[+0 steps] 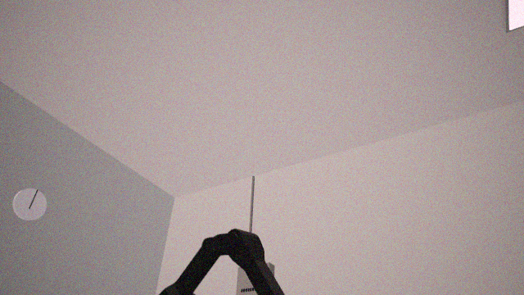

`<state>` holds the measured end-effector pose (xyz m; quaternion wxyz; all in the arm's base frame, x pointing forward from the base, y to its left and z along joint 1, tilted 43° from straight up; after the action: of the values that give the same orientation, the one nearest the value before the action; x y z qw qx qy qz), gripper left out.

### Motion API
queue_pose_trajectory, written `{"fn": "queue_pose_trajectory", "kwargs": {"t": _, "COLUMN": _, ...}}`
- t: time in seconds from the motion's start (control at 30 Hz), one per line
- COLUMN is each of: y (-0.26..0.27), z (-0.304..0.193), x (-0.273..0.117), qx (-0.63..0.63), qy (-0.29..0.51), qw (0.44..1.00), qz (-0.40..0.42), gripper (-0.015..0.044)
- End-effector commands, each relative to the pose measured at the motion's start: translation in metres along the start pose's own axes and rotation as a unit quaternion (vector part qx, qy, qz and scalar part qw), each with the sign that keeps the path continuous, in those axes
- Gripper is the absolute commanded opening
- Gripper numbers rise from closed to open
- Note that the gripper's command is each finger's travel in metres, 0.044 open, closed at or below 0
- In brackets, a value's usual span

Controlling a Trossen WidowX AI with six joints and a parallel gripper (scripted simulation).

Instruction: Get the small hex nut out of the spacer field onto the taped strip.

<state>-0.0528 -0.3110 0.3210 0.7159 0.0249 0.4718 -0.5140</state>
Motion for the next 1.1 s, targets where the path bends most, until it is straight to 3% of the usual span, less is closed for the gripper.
{"fn": "queue_pose_trajectory", "kwargs": {"t": 0.0, "y": 0.0, "z": 0.0, "x": 0.001, "qx": -0.059, "qy": -0.002, "qw": 0.998, "qz": 0.002, "gripper": 0.0}}
{"fn": "queue_pose_trajectory", "kwargs": {"t": 0.17, "y": 0.0, "z": 0.0, "x": 0.002, "qx": -0.12, "qy": -0.003, "qw": 0.993, "qz": 0.001, "gripper": 0.0}}
{"fn": "queue_pose_trajectory", "kwargs": {"t": 1.07, "y": -0.001, "z": 0.0, "x": 0.038, "qx": -0.12, "qy": -0.006, "qw": 0.993, "qz": -0.001, "gripper": 0.0}}
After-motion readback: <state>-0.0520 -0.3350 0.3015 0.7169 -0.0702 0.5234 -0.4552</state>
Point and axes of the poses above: the point midway between the two fingers, 35 mm back from their tips, its own x axis out along the fingers, its own y axis across the jaws, z = x × y, the point moved 5 cm from there along -x, back along the fingers, and after that the axes turned 2 degrees about x, right-handed, at the moved point
